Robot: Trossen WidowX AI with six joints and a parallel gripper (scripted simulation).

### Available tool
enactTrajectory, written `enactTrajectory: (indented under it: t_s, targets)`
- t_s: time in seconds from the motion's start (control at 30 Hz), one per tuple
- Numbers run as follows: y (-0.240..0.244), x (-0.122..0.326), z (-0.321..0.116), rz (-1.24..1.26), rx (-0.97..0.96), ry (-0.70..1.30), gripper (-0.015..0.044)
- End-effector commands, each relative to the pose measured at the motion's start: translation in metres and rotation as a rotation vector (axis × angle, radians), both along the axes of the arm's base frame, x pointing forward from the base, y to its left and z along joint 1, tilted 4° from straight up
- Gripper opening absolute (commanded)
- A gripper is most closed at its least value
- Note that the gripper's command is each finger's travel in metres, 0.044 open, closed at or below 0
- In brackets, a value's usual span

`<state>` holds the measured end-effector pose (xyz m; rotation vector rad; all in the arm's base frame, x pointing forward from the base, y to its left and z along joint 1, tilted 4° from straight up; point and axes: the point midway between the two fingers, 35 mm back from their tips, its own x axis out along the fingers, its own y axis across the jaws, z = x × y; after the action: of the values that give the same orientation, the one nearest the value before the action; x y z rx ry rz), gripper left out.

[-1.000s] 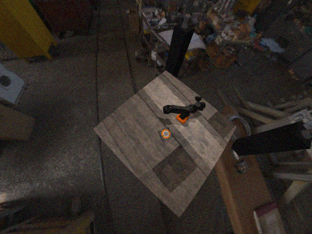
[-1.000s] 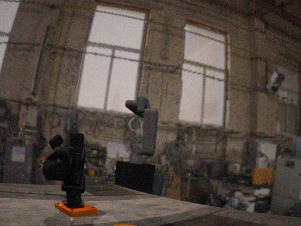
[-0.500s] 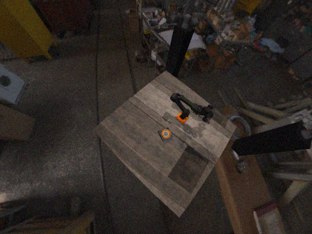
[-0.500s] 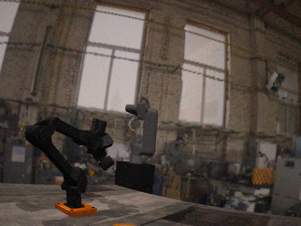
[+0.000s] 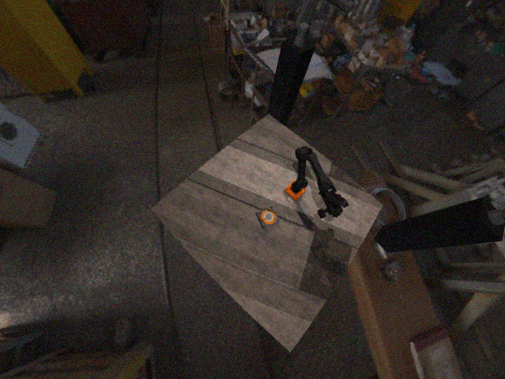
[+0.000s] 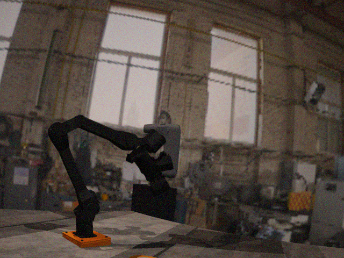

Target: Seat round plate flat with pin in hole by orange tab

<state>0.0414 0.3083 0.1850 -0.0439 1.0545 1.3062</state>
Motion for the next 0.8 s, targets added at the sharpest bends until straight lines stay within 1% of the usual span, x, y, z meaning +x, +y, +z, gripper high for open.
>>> enactTrajectory:
  t_s: [0.0,0.1,0.2,0.27,0.37,0.47,0.53,0.63,0.73,0.77]
  targets:
    - [-0.001,0.042,-0.007,-0.106,-0.086,-0.031,0.0000]
    - [-0.011,0.095,-0.016,-0.240,-0.192,-0.050,0.0000]
    - [-0.031,0.148,-0.025,-0.373,-0.310,-0.053,0.0000]
    - [-0.037,0.160,-0.027,-0.399,-0.334,-0.052,0.0000]
    - [-0.067,0.206,-0.037,-0.504,-0.438,-0.039,0.0000]
    - [-0.108,0.249,-0.049,-0.606,-0.548,-0.006,0.0000]
    - [-0.118,0.258,-0.051,-0.628,-0.577,0.002,0.0000]
    - [-0.169,0.290,-0.061,-0.716,-0.698,0.047,0.0000]
    - [-0.224,0.311,-0.073,-0.794,-0.821,0.135,0.0000]
    - [-0.226,0.312,-0.074,-0.797,-0.827,0.141,0.0000]
